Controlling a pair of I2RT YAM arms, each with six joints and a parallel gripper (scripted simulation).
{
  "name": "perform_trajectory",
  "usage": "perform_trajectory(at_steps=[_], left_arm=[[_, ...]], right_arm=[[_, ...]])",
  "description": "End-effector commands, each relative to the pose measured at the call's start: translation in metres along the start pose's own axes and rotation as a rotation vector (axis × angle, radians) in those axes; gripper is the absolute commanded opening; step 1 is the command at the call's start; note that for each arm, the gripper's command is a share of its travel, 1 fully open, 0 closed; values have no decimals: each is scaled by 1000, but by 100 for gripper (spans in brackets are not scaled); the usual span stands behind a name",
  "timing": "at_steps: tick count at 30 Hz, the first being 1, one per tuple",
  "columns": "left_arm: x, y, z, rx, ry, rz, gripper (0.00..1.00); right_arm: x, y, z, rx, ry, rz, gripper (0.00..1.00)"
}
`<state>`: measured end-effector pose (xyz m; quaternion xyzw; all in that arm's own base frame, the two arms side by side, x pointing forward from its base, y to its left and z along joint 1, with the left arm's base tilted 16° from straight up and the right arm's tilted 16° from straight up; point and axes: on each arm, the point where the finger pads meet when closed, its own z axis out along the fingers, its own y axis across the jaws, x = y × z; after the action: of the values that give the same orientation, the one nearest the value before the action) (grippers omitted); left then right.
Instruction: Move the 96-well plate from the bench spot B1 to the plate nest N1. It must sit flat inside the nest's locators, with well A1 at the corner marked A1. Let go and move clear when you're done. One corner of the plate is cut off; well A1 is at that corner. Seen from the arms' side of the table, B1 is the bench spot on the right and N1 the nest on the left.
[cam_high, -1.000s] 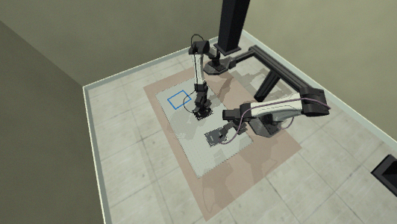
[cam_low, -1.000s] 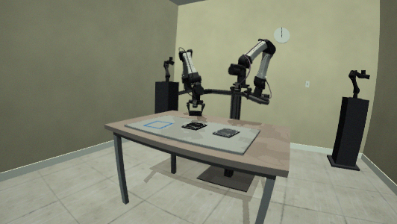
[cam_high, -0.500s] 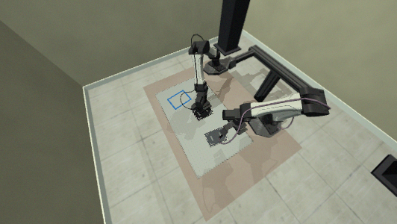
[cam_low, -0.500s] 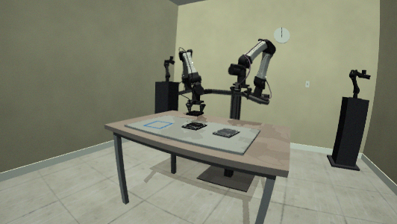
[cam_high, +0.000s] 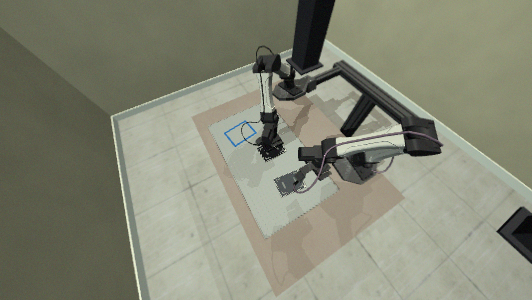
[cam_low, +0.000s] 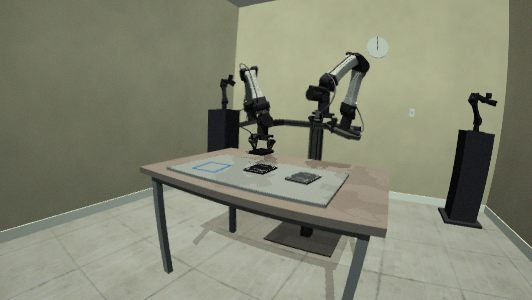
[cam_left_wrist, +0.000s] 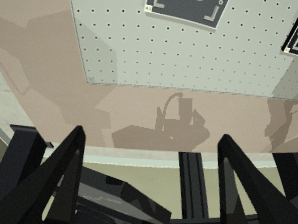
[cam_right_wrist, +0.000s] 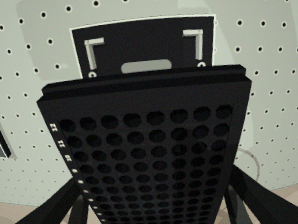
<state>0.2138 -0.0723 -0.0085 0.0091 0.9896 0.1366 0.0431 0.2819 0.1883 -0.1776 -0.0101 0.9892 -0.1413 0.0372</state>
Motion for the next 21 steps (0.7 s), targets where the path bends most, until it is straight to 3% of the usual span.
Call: perform_trajectory(at_steps=[1, 21], left_arm=[[7, 2, -2, 3, 9, 1, 100], [7, 2, -2, 3, 9, 1, 100]], right_arm=[[-4, 4, 3, -7, 6, 17, 0], [-11, 5, -3, -20, -9, 21, 0]])
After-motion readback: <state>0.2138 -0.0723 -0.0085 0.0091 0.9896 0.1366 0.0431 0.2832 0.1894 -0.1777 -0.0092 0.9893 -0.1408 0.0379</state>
